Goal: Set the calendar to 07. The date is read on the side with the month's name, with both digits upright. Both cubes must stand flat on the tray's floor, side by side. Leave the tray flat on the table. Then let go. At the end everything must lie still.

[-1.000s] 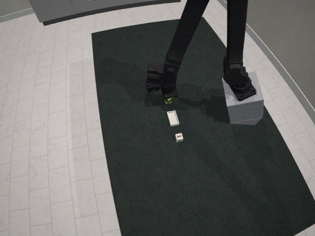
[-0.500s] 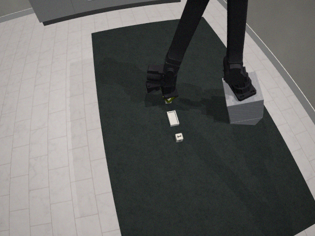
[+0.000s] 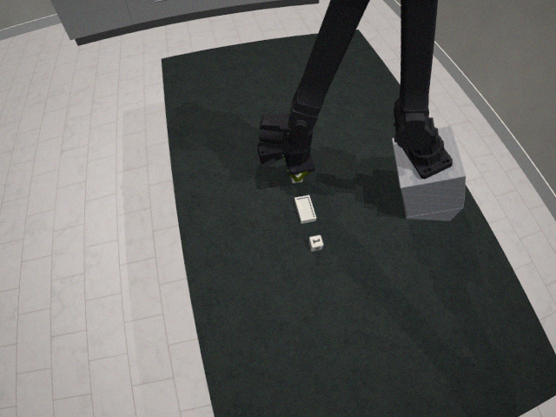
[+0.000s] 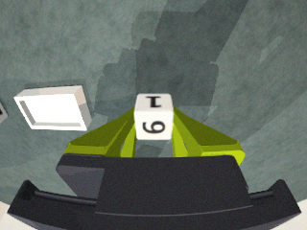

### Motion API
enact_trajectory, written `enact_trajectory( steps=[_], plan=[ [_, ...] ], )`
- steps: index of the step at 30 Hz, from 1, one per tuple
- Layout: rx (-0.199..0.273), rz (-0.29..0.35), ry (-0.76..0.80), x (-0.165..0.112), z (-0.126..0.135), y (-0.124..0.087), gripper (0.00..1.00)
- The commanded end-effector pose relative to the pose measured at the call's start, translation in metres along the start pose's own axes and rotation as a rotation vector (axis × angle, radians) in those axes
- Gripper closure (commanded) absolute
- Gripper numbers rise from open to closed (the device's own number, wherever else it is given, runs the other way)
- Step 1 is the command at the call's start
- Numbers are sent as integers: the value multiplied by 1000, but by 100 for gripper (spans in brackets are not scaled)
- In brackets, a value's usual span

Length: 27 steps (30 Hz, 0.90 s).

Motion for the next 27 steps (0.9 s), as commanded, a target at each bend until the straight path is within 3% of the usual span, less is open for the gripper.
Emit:
enact_trajectory(
  steps=[1, 27],
  plan=[
    [-7, -28, 2, 15, -1, -3, 74],
    [-2, -13, 1, 12, 0, -1, 74]
  ],
)
Point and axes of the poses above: the point where the finger pads meet when closed, its own y axis out along the fingers, its own z axis across the jaws, x = y × z, the point moved 8 cm from there along -y, back along the fingers, and after that the axes turned 5 degrees about y, right-handed, at the moved point
